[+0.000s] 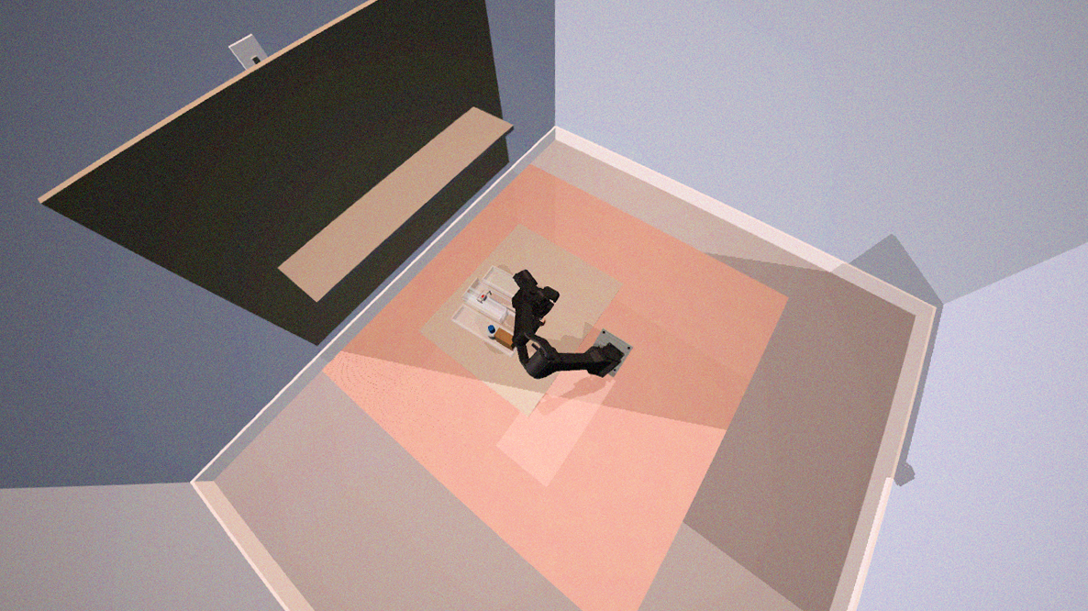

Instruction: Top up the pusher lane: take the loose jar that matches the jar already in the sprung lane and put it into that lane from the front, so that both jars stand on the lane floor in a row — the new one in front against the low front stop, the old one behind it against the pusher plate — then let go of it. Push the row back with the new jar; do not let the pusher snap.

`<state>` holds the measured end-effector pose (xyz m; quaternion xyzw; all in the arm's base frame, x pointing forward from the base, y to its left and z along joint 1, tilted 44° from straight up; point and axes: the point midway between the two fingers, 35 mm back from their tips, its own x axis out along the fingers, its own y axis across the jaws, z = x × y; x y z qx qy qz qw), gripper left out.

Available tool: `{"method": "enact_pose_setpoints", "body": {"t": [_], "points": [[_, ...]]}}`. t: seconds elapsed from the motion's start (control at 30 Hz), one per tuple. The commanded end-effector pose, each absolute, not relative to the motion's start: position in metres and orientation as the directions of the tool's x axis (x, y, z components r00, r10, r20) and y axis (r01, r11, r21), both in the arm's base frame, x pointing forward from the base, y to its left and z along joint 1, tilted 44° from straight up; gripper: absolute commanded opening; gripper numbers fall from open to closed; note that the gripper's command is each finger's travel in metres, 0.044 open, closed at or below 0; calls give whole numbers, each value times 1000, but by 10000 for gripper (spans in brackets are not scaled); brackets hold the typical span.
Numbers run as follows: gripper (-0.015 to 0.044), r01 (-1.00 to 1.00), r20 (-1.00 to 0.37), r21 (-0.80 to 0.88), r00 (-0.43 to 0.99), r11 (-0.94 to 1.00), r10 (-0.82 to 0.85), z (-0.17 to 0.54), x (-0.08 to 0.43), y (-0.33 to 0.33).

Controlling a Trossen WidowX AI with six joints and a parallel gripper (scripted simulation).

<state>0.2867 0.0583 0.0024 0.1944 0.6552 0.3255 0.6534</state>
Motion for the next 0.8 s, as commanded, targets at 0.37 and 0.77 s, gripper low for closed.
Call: {"method": "enact_pose_setpoints", "body": {"t": [0.37,0.77], "points": [[0,-170,-727,684,-65,710,684,4,294,60],[0,-170,-727,683,-65,710,684,4,298,61]]}}
